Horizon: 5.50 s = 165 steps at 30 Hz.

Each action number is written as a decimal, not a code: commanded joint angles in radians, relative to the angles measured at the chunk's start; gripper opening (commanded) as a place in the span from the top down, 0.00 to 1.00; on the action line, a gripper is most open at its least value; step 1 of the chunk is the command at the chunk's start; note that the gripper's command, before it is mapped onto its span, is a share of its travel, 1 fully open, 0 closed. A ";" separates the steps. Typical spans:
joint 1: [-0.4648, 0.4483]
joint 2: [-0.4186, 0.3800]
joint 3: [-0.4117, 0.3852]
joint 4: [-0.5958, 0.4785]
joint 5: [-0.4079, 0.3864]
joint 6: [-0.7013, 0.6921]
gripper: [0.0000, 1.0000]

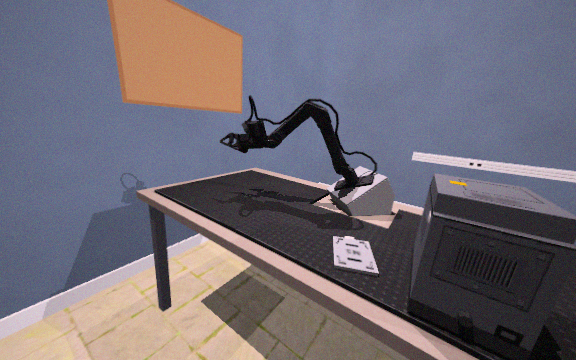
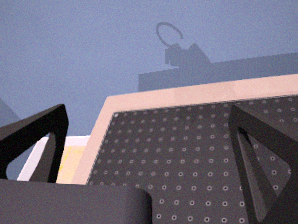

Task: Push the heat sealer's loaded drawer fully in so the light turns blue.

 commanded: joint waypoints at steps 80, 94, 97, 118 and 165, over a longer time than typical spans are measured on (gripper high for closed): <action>0.403 0.017 0.082 -0.359 -0.086 -0.118 0.55; 0.487 0.034 0.091 -0.420 -0.095 -0.143 0.55; 0.468 0.051 0.118 -0.489 -0.175 -0.166 0.55; 0.636 0.078 0.103 -0.527 -0.106 -0.186 0.55; 0.931 0.141 0.136 -0.744 -0.152 -0.277 0.55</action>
